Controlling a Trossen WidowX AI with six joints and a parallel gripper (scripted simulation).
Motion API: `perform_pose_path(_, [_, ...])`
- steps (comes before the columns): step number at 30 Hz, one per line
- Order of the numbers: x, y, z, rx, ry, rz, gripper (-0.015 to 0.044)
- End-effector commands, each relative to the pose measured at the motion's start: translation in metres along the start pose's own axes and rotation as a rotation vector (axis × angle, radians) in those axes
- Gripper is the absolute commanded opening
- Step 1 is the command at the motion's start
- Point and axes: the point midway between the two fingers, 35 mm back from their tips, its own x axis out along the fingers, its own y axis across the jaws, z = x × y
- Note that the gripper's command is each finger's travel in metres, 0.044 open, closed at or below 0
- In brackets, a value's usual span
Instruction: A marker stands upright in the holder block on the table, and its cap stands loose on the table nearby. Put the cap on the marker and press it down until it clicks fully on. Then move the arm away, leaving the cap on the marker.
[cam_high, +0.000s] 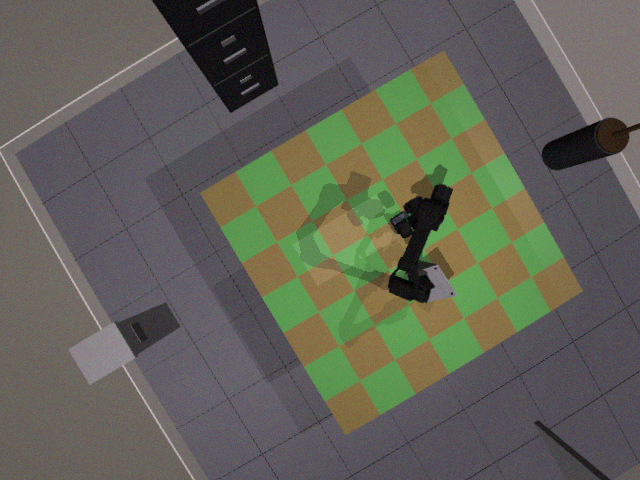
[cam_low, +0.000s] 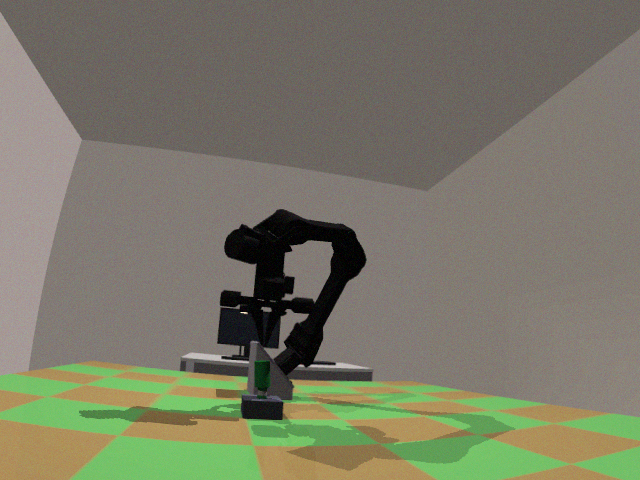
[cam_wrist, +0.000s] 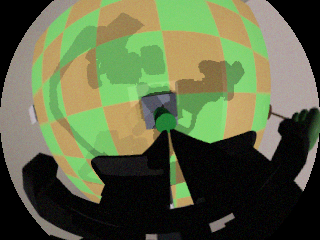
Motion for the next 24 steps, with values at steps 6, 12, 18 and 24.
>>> perform_pose_path(6, [0.001,-0.001,0.000,0.000,0.002,-0.002,0.0000])
perform_pose_path(12, [0.007,-0.001,0.000,-0.001,0.002,-0.002,0.0000])
perform_pose_path(18, [0.015,-0.001,0.000,-0.001,0.002,-0.001,0.0000])
perform_pose_path(24, [0.024,-0.001,0.000,-0.001,0.002,-0.001,0.0000])
